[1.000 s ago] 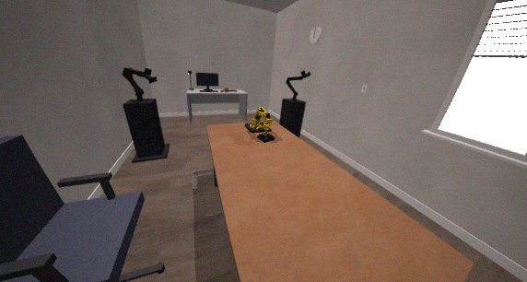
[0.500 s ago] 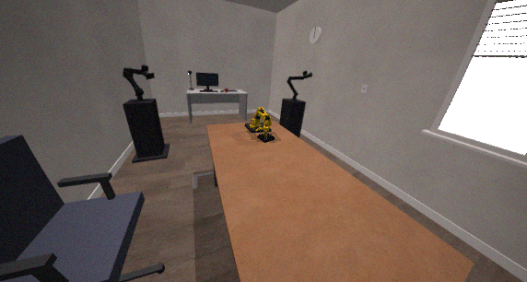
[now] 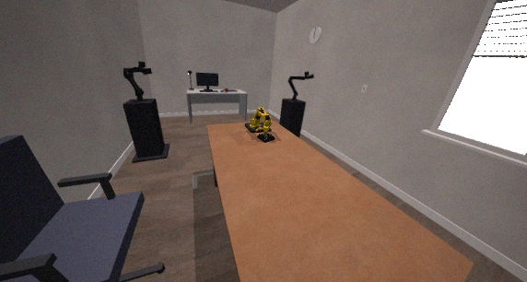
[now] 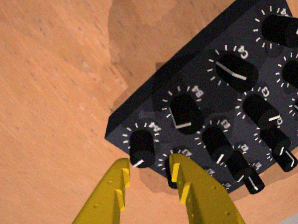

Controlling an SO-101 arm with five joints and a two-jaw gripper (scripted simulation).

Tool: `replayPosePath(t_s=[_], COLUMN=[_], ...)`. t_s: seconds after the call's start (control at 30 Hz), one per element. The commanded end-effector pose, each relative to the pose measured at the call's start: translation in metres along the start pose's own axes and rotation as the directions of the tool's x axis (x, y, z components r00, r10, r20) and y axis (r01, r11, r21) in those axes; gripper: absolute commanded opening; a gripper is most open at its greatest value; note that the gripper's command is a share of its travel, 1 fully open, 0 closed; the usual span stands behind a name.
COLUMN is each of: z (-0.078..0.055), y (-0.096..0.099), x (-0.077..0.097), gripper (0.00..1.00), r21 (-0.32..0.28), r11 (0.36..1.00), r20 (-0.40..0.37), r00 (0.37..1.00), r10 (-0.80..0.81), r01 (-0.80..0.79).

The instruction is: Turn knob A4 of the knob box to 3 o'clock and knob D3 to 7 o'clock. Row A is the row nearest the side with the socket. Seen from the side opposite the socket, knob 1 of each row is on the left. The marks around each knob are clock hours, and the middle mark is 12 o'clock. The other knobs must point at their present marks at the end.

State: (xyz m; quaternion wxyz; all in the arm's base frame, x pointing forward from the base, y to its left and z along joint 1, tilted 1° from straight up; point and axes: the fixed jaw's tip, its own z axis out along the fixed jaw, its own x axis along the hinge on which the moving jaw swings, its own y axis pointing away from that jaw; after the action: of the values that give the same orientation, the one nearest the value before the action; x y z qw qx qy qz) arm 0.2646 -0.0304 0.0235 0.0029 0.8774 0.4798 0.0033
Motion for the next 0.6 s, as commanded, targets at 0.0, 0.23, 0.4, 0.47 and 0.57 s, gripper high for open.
replayPosePath(t_s=[0.0, 0.23, 0.4, 0.47, 0.57], z=[-0.0011, -0.0041, -0.0093, -0.0102, -0.0104], y=[0.0004, 0.0013, 0.0026, 0.0028, 0.0029], x=[-0.0022, -0.0018, -0.0011, -0.0011, -0.001], gripper=[0.1, 0.1, 0.1, 0.1, 0.1], r21=[-0.005, -0.005, -0.005, -0.005, -0.005], r11=[1.0, 1.0, 1.0, 1.0, 1.0], r20=[-0.003, -0.003, -0.003, -0.003, -0.003], r00=[1.0, 1.0, 1.0, 1.0, 1.0], r10=[-0.001, -0.001, -0.001, -0.001, -0.001], r01=[0.001, 0.001, 0.001, 0.001, 0.001])
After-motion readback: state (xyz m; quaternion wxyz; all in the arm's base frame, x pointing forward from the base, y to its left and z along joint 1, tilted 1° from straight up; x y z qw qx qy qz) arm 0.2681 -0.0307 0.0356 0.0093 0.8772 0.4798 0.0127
